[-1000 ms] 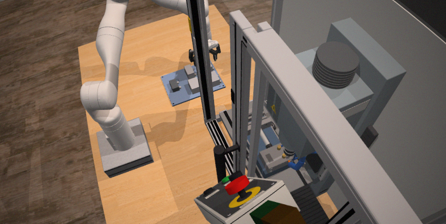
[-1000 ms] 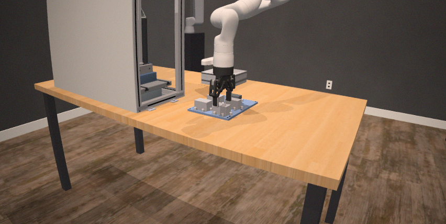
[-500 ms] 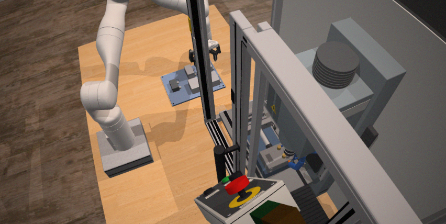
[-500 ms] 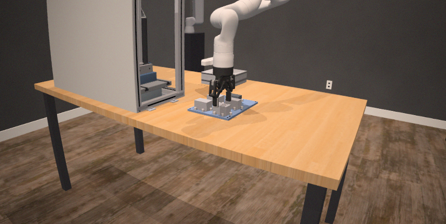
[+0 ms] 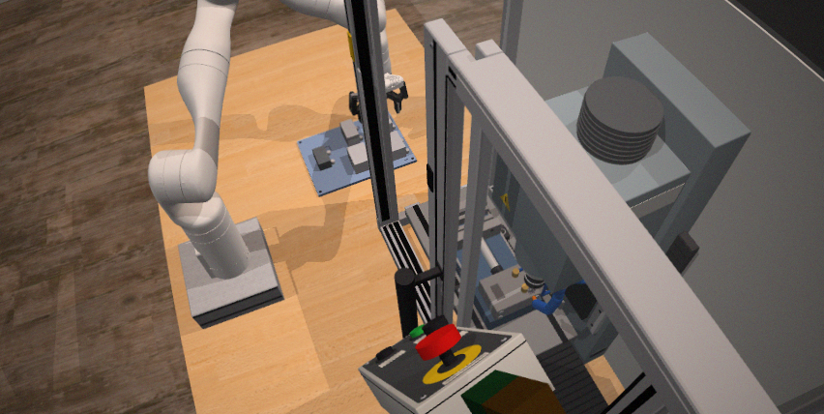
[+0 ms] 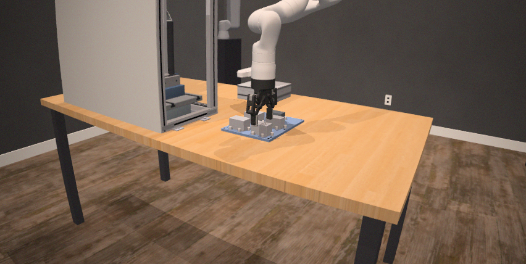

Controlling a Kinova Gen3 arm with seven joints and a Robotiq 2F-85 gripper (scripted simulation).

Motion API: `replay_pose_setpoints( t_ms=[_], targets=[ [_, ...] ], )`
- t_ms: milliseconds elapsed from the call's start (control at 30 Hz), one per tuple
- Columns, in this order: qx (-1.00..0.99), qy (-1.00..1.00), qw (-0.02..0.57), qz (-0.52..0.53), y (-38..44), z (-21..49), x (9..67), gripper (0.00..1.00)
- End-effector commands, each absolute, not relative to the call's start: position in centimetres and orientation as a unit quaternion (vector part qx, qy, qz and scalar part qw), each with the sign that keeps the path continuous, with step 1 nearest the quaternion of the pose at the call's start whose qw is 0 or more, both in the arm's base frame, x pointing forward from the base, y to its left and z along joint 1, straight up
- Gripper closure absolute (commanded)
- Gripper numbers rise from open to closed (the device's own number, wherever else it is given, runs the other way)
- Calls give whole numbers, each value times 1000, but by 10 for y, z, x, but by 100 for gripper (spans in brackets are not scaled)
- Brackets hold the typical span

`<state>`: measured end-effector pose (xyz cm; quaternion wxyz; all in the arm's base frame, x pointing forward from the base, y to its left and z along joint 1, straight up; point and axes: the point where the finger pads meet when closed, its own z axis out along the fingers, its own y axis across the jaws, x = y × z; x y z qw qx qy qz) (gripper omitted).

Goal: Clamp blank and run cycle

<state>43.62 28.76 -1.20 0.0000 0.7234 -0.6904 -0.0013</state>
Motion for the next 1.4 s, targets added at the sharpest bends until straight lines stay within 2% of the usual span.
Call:
replay_pose_setpoints(
  t_ms=[0, 1133, 1167, 1367],
  targets=[
    [724, -690, -4, 0, 287, -13, 439, 0],
    [724, -690, -4, 0, 287, -14, 442, 0],
    [723, -691, 0, -1, 287, -13, 439, 90],
    [723, -691, 0, -1, 287, -13, 439, 90]
  ],
)
